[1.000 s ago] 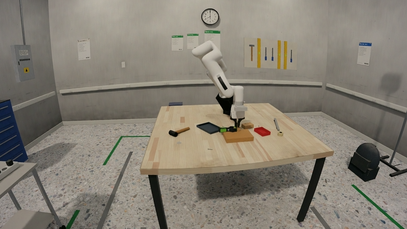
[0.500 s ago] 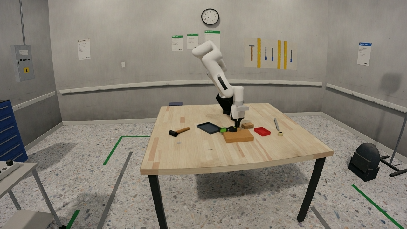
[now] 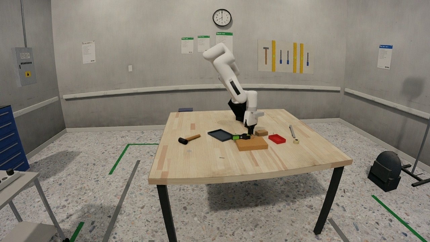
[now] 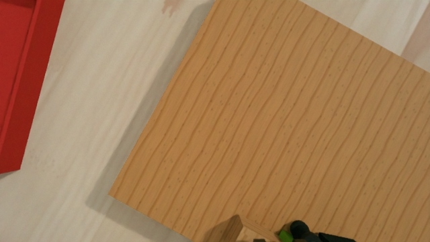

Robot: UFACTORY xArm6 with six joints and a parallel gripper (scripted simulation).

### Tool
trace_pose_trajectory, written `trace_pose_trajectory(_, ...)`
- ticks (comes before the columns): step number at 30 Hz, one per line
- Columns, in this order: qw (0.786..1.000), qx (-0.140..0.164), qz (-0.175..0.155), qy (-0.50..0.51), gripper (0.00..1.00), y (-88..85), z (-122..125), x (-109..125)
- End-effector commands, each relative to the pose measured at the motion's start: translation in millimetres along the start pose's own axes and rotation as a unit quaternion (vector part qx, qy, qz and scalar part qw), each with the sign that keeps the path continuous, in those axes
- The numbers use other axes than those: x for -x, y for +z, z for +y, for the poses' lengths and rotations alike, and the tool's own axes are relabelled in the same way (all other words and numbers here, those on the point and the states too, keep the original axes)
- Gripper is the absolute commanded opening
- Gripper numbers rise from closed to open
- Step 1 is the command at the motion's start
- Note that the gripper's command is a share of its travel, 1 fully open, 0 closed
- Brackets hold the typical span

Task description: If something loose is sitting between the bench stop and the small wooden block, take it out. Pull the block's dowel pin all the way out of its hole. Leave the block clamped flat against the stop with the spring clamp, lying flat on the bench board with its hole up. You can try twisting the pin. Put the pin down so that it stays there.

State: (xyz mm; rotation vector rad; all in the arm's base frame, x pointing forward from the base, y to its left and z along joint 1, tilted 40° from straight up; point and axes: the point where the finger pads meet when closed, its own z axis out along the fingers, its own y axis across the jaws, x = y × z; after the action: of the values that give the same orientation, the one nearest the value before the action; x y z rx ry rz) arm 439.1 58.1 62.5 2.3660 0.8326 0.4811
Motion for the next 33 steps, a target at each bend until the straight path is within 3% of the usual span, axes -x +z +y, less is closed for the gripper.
trace_pose_trajectory(1,0.999,-0.002,-0.002,-0.049,0.0,-0.8,0.3,-1.1)
trace_pose_trajectory(7,0.995,-0.002,-0.001,-0.1,0.0,-1.2,0.4,-1.1)
trace_pose_trajectory(33,0.994,-0.002,-0.002,0.111,0.0,-1.9,0.4,-1.1)
